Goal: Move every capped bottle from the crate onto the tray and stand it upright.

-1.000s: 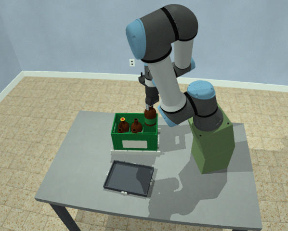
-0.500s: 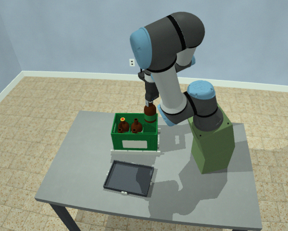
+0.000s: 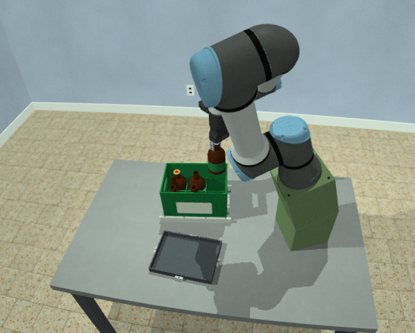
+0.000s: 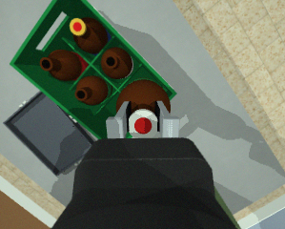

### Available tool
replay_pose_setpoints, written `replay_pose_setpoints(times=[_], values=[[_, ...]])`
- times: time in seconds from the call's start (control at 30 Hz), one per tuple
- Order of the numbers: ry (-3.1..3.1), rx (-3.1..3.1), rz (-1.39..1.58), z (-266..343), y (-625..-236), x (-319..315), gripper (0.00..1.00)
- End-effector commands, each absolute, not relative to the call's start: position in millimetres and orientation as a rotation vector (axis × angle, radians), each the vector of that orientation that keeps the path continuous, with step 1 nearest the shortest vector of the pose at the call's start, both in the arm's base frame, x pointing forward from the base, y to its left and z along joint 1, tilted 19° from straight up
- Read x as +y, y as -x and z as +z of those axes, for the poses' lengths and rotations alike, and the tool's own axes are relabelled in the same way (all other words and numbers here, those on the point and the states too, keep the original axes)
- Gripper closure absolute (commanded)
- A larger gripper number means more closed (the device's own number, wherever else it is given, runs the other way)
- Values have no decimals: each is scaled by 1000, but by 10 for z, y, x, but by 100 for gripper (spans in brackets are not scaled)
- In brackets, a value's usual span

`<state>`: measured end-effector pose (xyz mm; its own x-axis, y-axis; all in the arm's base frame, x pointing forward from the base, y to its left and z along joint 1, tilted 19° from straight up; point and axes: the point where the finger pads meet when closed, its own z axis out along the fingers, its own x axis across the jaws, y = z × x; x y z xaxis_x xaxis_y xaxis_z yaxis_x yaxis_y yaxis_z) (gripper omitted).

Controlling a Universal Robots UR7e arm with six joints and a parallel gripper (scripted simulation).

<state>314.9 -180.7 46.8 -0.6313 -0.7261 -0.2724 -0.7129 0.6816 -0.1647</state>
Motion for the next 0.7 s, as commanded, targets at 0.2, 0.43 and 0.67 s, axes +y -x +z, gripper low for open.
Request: replay_pose_setpoints(times=[0.2, 0.43, 0.67], values=[[1139, 2578, -47, 515, -3132, -1812, 100], [1139, 2578, -46, 518, -3184, -1744, 100], [1139, 2578, -46, 567, -3305, -1613, 100]])
